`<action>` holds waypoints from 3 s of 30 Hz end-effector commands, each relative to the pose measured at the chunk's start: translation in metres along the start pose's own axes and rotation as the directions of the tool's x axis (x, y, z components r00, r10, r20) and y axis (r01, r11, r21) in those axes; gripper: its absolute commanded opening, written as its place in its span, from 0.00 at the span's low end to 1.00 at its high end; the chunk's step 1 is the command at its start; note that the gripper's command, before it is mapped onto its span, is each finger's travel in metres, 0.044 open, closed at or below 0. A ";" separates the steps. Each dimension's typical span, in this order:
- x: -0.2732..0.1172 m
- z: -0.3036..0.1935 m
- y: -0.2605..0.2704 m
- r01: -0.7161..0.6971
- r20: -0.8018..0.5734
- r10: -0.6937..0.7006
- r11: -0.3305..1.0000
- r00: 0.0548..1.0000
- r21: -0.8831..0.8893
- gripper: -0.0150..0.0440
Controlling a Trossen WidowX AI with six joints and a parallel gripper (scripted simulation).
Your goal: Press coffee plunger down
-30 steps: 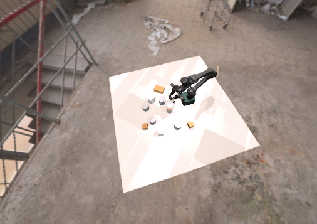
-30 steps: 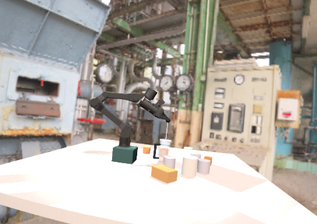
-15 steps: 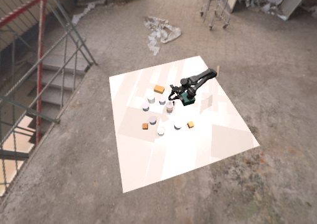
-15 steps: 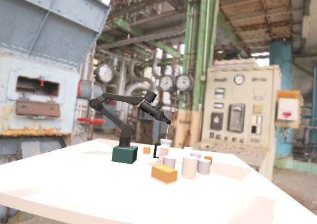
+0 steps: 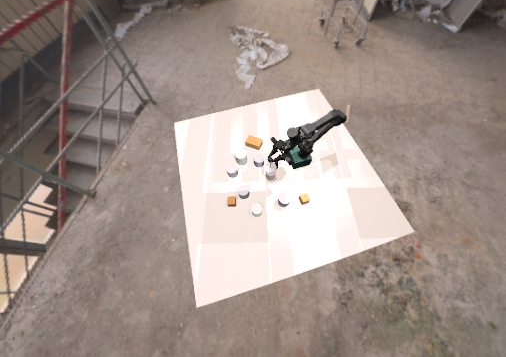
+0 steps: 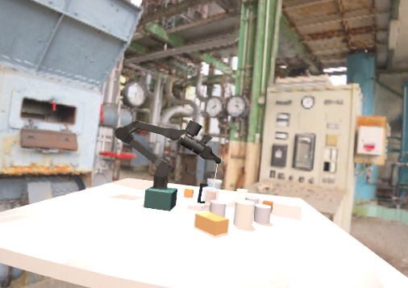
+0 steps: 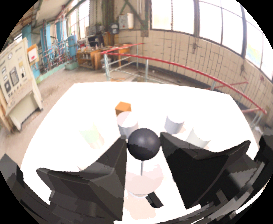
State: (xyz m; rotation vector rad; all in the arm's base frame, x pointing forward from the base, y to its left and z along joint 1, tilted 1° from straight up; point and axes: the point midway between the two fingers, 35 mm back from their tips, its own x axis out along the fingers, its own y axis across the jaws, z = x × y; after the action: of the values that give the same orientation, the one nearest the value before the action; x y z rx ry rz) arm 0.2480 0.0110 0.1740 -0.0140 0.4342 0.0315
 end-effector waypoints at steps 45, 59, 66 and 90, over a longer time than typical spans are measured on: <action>0.045 -0.052 -0.001 -0.003 -0.085 0.003 1.000 0.996 -0.007 0.47; 0.048 -0.050 -0.001 -0.003 -0.084 0.003 1.000 0.996 -0.007 0.47; 0.050 -0.049 -0.002 -0.003 -0.084 0.003 1.000 0.996 -0.007 0.47; 0.054 -0.046 -0.002 -0.003 -0.084 0.003 1.000 0.996 -0.007 0.47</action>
State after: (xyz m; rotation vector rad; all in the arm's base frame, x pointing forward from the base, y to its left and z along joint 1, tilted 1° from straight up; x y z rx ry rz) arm 0.2773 0.0099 0.1162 -0.0137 0.4918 0.0329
